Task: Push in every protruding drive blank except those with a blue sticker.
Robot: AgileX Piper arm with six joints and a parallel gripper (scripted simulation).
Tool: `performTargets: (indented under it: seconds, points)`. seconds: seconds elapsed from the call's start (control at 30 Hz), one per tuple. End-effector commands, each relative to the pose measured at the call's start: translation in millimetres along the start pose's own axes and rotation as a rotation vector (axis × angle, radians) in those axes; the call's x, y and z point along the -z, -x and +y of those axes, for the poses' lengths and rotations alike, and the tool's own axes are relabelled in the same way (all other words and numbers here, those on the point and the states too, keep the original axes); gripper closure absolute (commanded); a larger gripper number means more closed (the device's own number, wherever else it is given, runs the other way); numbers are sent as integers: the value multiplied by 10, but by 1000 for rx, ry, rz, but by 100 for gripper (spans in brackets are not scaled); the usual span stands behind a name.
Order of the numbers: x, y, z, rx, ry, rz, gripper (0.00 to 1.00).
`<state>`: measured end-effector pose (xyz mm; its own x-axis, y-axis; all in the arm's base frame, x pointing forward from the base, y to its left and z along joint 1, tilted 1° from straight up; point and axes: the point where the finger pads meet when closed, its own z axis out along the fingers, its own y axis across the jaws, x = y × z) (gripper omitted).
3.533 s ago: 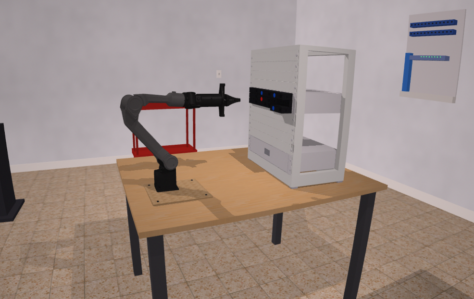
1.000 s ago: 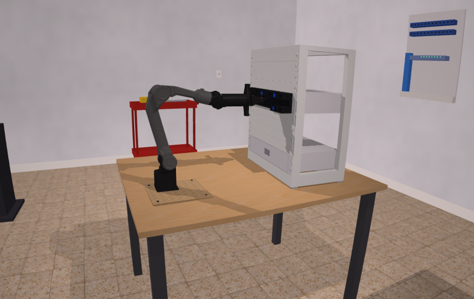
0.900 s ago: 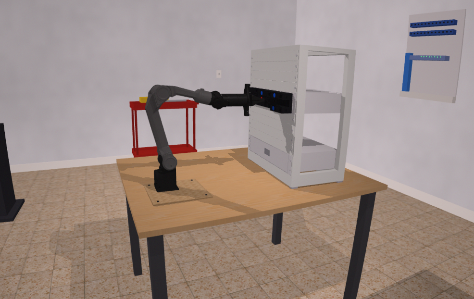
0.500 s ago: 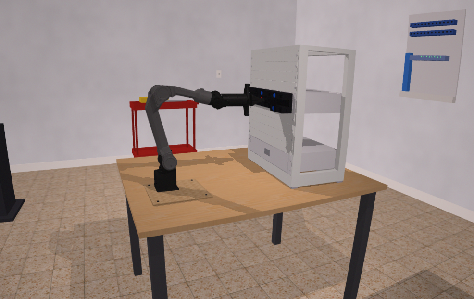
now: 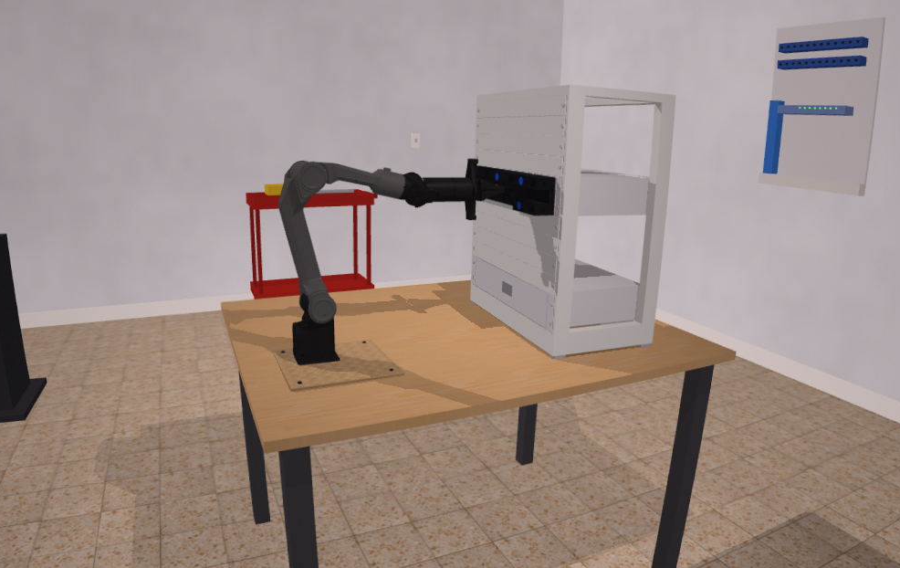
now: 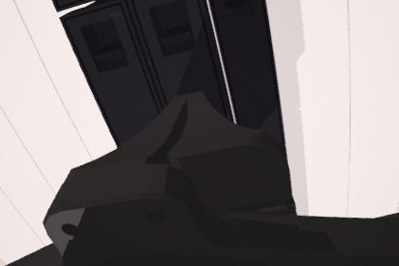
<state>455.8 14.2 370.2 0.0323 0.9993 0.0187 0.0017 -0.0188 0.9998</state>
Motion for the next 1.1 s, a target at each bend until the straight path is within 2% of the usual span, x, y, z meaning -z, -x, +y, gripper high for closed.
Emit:
performTargets:
  seconds: [0.0, 0.33, 1.07]
  points:
    - [-17, 3, 5, 0, 1, 0, 100]
    - [-19, 3, 5, 0, 1, 0, 100]
    - [-197, 2, -7, 0, 1, 0, 100]
